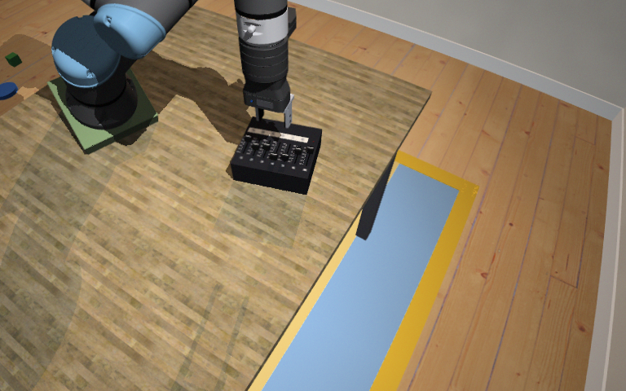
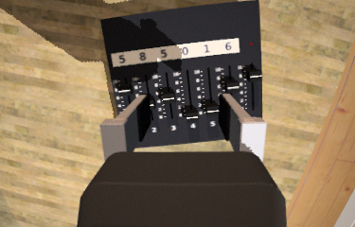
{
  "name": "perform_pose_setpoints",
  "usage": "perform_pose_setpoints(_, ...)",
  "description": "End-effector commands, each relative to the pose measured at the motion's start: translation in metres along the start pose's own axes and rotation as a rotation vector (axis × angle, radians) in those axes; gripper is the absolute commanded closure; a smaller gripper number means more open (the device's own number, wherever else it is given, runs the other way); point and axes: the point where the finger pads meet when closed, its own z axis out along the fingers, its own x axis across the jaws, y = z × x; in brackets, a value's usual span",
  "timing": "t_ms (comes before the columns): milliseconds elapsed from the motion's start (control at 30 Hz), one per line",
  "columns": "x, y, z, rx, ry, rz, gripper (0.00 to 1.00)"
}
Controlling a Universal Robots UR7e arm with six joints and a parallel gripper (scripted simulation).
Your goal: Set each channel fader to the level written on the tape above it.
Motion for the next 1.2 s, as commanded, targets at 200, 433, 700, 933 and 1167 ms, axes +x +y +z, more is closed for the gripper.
perform_pose_setpoints(200,-0.0004,0.0045,0.023,0.006,0.032,-0.118,0.0)
perform_pose_setpoints(433,-0.0004,0.0045,0.023,0.006,0.032,-0.118,0.0)
perform_pose_setpoints(700,-0.0004,0.0045,0.023,0.006,0.032,-0.118,0.0)
perform_pose_setpoints(933,-0.0004,0.0045,0.023,0.006,0.032,-0.118,0.0)
perform_pose_setpoints(1167,-0.0004,0.0045,0.023,0.006,0.032,-0.118,0.0)
